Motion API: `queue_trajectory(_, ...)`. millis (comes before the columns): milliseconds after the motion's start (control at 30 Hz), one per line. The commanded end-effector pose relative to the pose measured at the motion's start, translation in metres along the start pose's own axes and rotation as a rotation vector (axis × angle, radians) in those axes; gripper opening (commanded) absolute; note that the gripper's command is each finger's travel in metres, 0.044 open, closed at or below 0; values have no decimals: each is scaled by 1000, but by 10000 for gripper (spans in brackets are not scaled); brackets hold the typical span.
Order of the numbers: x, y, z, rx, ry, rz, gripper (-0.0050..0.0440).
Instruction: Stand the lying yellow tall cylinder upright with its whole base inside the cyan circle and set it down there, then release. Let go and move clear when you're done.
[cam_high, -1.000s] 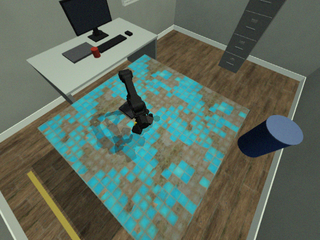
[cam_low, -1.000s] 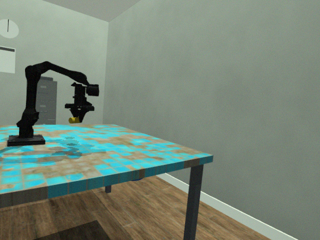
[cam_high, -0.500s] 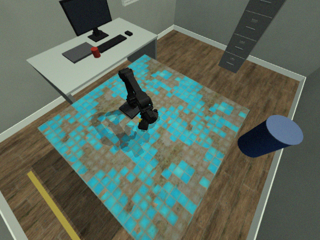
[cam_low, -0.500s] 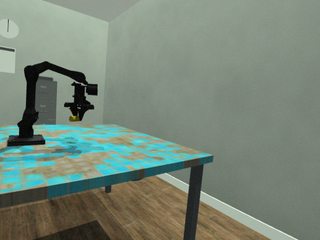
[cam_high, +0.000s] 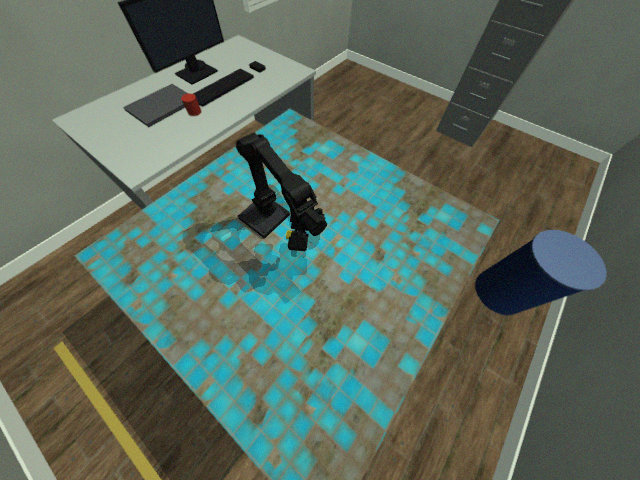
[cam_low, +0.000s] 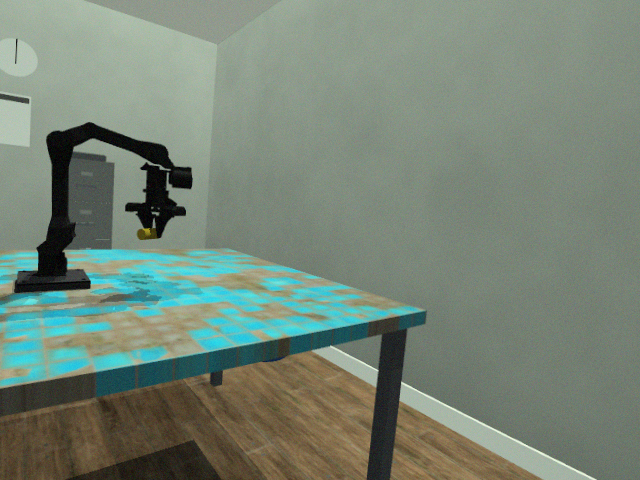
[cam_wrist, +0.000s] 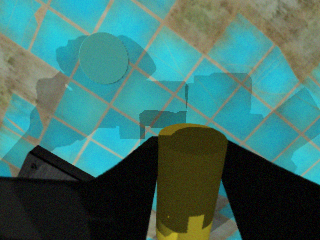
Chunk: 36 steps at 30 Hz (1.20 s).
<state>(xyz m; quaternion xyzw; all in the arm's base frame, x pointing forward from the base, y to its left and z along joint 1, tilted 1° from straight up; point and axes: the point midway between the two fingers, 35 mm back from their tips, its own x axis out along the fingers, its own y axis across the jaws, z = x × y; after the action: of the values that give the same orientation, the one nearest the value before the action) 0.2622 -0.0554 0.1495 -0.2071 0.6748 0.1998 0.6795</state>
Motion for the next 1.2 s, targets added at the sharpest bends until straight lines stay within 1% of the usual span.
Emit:
queue_trajectory(0,-6,12,6,-25,-11,-15,105)
queue_trajectory(267,-9,36,17,-80,-10,-13,105)
queue_trajectory(367,-10,38,20,-87,-15,-17,105)
queue_trajectory(833,-13,81,33,-185,-11,-11,105)
queue_trajectory(1167,-12,87,35,-193,-21,-1,105)
